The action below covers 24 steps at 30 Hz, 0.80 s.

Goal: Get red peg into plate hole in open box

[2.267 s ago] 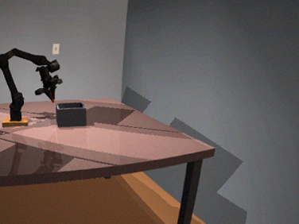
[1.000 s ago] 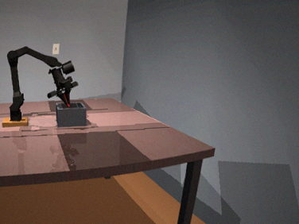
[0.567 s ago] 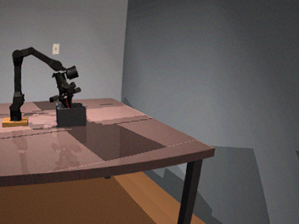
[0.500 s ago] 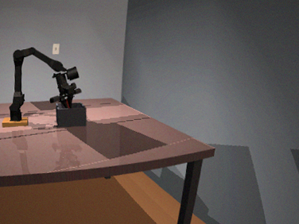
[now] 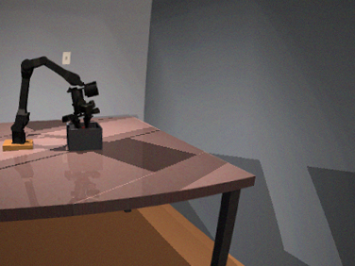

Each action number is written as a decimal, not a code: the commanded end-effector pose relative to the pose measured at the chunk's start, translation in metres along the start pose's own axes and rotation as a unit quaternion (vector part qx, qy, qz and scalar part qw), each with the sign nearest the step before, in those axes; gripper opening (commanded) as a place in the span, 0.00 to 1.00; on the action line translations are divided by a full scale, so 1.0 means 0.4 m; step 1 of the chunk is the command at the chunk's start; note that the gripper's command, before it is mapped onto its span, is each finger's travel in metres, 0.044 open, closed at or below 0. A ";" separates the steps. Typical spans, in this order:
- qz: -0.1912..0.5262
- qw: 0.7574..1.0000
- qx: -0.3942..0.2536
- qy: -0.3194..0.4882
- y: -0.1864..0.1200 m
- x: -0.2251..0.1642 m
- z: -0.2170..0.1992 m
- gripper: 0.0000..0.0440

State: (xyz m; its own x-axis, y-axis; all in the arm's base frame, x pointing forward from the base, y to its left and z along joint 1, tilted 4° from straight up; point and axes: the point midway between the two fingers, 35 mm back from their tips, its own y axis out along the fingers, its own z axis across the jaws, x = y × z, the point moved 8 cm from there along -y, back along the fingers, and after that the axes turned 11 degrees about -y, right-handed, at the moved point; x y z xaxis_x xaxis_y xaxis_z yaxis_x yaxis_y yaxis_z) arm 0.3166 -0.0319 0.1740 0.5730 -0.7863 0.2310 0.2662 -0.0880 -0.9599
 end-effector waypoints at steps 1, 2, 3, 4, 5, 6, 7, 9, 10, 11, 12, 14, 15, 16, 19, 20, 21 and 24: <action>-0.003 1.000 0.000 -0.010 -0.008 0.024 0.013 0.37; -0.002 1.000 0.000 -0.012 -0.009 0.030 0.016 0.37; -0.002 1.000 0.001 -0.013 -0.010 0.035 0.018 0.37; -0.001 1.000 0.001 -0.015 -0.010 0.040 0.021 0.37; 0.000 1.000 0.001 -0.017 -0.011 0.045 0.023 0.37; 0.000 1.000 0.001 -0.018 -0.011 0.051 0.024 0.37; 0.001 1.000 0.001 -0.020 -0.011 0.056 0.026 0.37; 0.002 1.000 -0.001 -0.022 -0.012 0.066 0.028 0.37; 0.002 1.000 -0.002 -0.023 -0.012 0.072 0.028 0.37; 0.003 1.000 -0.002 -0.024 -0.012 0.077 0.029 0.37; 0.003 1.000 -0.003 -0.025 -0.011 0.082 0.029 0.37; 0.005 1.000 -0.005 -0.026 -0.011 0.092 0.029 0.37; 0.005 1.000 -0.006 -0.027 -0.010 0.097 0.029 0.37; 0.006 1.000 -0.007 -0.027 -0.010 0.102 0.028 0.37; 0.008 1.000 -0.011 -0.028 -0.009 0.117 0.026 0.37; 0.009 0.999 -0.012 -0.029 -0.008 0.122 0.024 0.36; 0.010 0.999 -0.013 -0.029 -0.007 0.127 0.023 0.36; 0.012 0.999 -0.017 -0.028 -0.005 0.141 0.018 0.36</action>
State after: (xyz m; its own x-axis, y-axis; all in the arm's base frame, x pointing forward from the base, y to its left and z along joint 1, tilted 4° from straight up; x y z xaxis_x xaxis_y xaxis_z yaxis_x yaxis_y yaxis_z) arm 0.3513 -0.0663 0.1896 0.6162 -0.7560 0.2206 0.2323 -0.0932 -0.9682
